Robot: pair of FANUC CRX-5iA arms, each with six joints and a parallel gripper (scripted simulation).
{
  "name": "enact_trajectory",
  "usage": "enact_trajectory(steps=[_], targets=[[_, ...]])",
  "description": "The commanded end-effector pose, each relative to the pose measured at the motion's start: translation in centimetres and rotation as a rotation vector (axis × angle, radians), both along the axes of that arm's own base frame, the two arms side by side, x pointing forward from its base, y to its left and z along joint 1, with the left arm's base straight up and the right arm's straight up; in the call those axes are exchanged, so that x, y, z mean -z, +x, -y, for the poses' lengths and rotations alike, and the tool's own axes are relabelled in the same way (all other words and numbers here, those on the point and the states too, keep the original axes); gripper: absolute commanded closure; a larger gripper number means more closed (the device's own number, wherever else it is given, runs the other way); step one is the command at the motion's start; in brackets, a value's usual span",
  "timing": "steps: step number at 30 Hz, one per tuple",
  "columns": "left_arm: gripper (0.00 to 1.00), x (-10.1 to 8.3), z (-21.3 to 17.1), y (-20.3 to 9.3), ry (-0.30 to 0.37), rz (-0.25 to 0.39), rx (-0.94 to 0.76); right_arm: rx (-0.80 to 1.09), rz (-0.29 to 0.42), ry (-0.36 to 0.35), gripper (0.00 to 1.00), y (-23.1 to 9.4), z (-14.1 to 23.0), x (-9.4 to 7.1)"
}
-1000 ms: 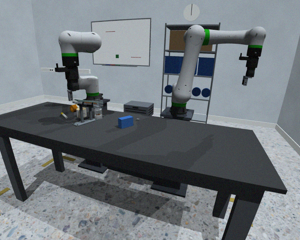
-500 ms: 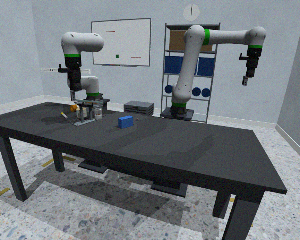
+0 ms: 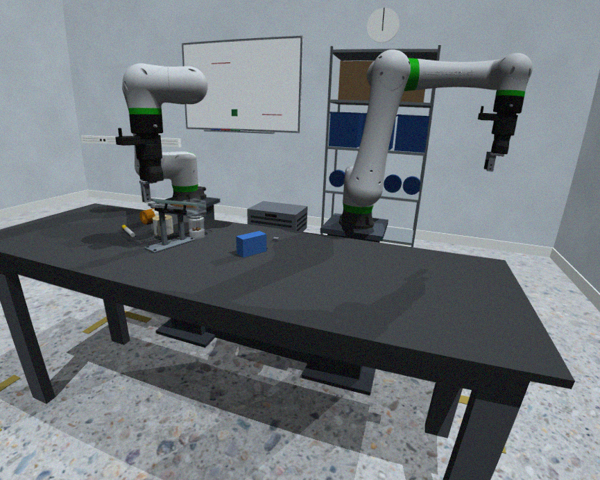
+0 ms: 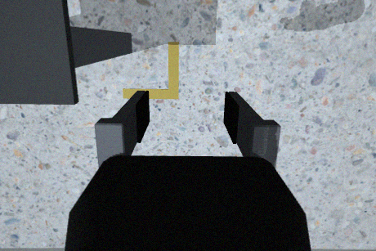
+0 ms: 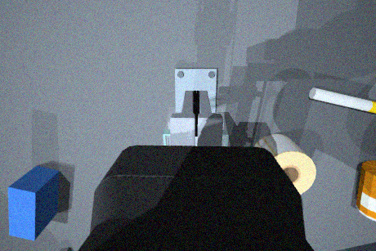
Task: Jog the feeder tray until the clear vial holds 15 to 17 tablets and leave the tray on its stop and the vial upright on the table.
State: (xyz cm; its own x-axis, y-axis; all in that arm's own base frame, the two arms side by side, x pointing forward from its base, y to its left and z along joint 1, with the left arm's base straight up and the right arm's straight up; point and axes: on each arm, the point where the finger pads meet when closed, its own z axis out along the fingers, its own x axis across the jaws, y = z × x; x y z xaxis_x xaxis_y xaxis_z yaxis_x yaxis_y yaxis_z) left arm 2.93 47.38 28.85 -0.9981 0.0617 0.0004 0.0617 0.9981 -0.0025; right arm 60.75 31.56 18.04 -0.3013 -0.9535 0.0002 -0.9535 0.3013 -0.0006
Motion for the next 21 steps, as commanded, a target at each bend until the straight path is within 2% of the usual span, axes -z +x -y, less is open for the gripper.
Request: enact_trajectory(steps=[1,5,21], targets=[[0.00,-0.1,0.0,0.0,0.002,0.001,0.000,-0.001,0.002,0.001,1.00,0.6,0.2,-0.3],[0.00,-0.1,0.0,0.0,0.002,0.001,0.000,-0.001,0.002,0.001,1.00,2.8,0.9,-0.9],[0.00,-0.1,0.0,0.0,0.002,0.001,0.000,-0.001,0.002,0.001,1.00,2.9,0.9,-1.0]])
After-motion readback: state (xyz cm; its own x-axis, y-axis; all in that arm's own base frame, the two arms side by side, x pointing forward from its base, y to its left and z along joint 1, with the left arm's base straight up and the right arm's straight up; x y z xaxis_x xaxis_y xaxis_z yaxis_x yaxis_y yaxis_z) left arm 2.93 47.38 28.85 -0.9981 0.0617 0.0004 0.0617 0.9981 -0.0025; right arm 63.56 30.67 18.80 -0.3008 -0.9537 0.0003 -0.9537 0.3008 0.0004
